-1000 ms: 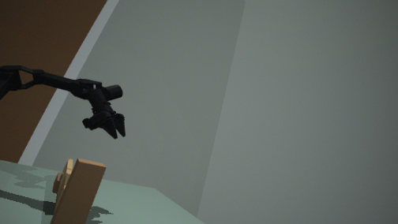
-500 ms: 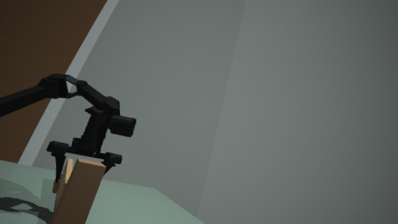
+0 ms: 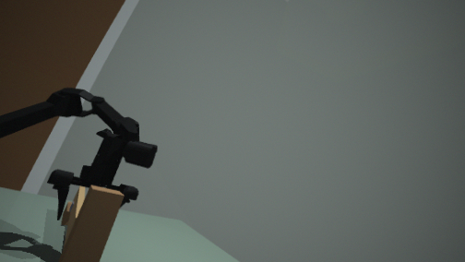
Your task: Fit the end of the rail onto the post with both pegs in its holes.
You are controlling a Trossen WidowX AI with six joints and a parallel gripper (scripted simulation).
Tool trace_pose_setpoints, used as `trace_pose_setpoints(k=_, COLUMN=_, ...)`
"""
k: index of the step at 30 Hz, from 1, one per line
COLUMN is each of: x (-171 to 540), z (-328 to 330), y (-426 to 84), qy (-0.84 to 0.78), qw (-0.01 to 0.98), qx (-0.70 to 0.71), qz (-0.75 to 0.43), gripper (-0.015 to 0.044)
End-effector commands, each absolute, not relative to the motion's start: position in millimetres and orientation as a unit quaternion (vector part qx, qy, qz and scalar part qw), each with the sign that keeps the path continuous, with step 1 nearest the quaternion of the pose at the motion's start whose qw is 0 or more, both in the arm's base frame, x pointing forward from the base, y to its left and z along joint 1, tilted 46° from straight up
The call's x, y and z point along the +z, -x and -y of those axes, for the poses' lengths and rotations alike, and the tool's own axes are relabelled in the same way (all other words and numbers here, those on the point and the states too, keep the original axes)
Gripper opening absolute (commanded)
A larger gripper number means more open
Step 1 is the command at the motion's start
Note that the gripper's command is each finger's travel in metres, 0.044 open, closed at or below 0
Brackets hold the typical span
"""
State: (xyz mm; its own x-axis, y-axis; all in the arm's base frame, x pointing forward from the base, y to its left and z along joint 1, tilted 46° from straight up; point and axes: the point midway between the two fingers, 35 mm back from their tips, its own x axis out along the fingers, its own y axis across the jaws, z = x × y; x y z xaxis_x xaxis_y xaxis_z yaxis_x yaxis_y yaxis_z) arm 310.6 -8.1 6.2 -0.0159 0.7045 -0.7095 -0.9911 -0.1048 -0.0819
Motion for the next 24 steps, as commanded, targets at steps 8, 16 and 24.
trace_pose_setpoints(k=8, x=-6.4, z=-5.8, y=-309.8, qy=0.307, qw=0.629, qx=0.676, qz=-0.231, gripper=0.044)
trace_pose_setpoints(k=16, x=-15.4, z=-15.0, y=-309.4, qy=0.306, qw=0.63, qx=0.676, qz=-0.23, gripper=0.044)
trace_pose_setpoints(k=24, x=-24.0, z=-24.3, y=-308.6, qy=0.306, qw=0.63, qx=0.676, qz=-0.23, gripper=0.044)
